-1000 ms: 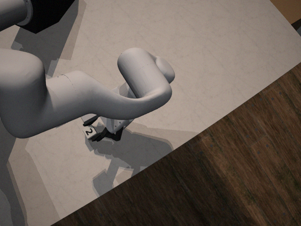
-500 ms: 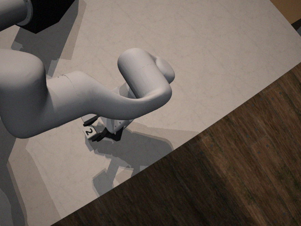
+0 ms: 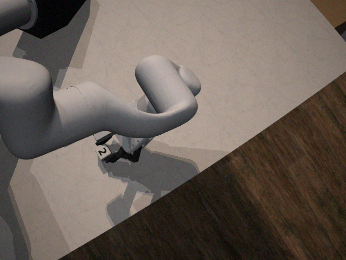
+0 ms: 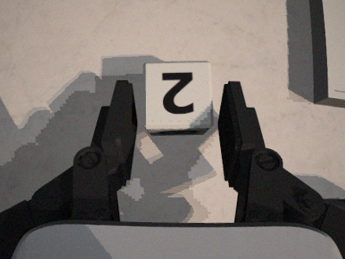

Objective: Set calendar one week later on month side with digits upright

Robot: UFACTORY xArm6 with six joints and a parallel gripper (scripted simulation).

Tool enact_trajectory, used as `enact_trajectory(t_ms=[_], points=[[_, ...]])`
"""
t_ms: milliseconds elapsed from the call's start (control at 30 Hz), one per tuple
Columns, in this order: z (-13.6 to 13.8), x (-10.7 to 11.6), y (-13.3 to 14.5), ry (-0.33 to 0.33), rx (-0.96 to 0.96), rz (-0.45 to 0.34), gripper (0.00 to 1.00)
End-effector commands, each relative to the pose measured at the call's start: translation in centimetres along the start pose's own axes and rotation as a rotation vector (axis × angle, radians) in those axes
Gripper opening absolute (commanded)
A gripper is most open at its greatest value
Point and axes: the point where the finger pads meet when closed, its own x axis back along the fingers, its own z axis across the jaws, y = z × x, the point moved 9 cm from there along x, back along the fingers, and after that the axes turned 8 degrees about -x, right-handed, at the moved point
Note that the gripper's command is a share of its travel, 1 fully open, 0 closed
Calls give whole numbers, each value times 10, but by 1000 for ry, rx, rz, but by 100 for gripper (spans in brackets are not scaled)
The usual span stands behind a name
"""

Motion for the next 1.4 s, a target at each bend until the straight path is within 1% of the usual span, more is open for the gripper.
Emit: enact_trajectory(t_ms=[0, 300, 333, 1367], points=[[-1, 1, -1, 0, -2, -2, 49], [-1, 1, -1, 0, -2, -2, 49], [-1, 1, -1, 0, -2, -2, 29], [-1, 1, -1, 0, -2, -2, 29]])
